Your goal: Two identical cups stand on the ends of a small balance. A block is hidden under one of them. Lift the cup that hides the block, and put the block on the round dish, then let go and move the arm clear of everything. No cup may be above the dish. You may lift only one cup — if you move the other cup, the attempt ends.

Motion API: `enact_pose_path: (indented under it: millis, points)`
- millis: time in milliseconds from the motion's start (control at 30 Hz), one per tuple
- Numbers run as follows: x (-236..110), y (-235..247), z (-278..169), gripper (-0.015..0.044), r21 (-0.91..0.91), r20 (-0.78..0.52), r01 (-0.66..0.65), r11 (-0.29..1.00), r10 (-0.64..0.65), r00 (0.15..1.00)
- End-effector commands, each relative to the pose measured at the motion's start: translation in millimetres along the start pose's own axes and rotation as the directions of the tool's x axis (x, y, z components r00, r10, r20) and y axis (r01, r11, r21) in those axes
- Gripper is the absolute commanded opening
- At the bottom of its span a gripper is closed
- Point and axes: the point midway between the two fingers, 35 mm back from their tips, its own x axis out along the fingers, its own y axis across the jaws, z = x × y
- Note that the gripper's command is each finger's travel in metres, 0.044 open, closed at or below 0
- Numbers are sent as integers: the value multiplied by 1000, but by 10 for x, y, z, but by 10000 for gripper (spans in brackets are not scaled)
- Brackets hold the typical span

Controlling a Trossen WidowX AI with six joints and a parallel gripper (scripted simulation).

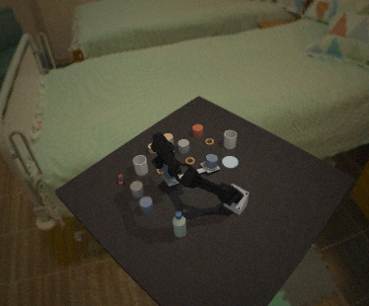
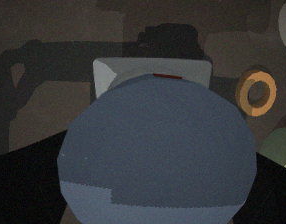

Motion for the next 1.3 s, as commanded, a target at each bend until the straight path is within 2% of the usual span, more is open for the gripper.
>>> enact_pose_path:
  millis: [0,967,1267]
  points:
    - [-91,-23,1,0,-1,7,14,1000,-14,1000]
    - [-464,35,-12,0,34,15,20,999,-21,1000]
    - [-412,53,-1,0,39,17,8,999,-8,1000]
